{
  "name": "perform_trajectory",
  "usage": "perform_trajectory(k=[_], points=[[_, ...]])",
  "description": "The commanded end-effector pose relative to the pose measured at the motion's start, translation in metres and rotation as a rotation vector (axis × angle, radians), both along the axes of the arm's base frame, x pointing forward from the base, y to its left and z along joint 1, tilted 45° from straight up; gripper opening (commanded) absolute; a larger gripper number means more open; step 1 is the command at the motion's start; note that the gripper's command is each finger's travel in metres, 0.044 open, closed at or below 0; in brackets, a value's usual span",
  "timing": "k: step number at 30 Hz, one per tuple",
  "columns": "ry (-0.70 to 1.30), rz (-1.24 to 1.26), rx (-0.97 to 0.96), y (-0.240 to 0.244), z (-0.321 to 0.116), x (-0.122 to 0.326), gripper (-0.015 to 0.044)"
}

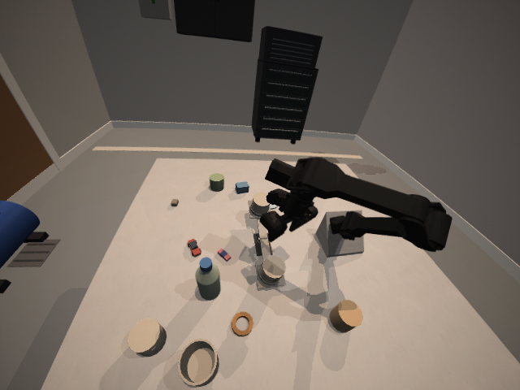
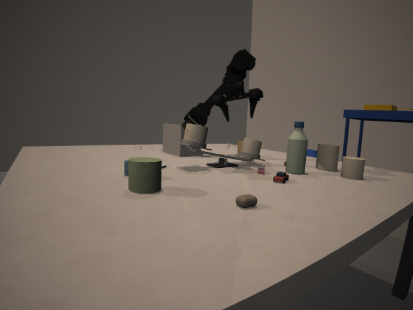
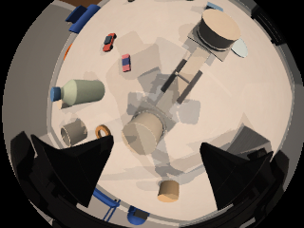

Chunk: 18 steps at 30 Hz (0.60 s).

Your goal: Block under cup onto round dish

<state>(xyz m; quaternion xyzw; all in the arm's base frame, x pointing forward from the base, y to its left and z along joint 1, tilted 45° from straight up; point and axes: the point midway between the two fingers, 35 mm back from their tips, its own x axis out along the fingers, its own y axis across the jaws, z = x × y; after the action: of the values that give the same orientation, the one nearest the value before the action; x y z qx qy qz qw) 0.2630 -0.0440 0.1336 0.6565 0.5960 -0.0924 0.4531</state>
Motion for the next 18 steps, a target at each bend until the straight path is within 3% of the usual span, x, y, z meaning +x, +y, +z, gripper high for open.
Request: perform_trajectory(k=[1,13,18], points=[[0.123,-0.04,0.018,0.015,0.001,0.01,0.044],[0.471,-0.214,0.056,0.062,0.009,0.032,0.044],[0.49,-0.225,0.057,0.065,0.009,0.032,0.044]])
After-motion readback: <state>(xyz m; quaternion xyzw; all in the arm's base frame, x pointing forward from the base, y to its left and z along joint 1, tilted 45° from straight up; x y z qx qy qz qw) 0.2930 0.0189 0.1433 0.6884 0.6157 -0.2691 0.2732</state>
